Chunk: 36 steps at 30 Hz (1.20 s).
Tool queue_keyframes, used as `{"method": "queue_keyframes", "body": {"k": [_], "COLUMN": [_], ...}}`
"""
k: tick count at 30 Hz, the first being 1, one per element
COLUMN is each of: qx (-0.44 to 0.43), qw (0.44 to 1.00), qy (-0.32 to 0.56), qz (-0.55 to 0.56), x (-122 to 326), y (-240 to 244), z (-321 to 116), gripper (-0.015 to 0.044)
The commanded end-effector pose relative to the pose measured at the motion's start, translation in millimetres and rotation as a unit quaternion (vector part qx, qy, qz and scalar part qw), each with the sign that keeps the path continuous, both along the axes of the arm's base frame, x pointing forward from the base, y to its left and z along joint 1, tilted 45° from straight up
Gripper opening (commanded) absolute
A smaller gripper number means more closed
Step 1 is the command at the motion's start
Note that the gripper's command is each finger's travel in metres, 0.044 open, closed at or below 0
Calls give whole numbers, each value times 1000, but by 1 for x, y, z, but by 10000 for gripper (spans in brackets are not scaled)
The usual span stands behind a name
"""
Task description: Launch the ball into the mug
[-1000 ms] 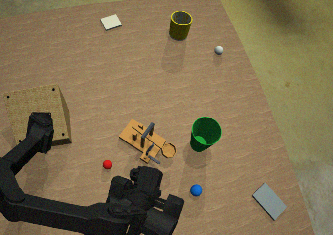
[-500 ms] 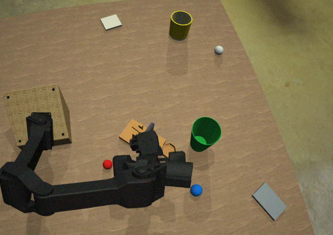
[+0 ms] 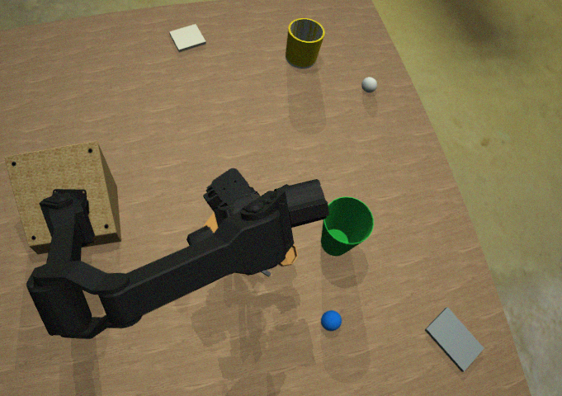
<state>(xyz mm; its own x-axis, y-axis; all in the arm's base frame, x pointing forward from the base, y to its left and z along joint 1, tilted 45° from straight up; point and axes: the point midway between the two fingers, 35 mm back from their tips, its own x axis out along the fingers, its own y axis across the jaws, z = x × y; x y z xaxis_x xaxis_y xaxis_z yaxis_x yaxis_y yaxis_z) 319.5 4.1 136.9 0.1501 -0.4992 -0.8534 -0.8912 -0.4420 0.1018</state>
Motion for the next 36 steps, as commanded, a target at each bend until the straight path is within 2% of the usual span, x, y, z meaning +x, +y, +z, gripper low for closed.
{"method": "queue_keyframes", "body": {"k": [1,13,20,25,36], "qx": [-42,-150,-152,-153,-153], "qw": [997,964,963,963,963], "qy": [48,139,141,140,140], "qz": [49,170,172,171,172], "x": [-7,-23,-24,-16,-14], "y": [16,54,55,24,17], "z": [-15,-43,-43,-74,-82], "gripper": [440,440,440,440,440]}}
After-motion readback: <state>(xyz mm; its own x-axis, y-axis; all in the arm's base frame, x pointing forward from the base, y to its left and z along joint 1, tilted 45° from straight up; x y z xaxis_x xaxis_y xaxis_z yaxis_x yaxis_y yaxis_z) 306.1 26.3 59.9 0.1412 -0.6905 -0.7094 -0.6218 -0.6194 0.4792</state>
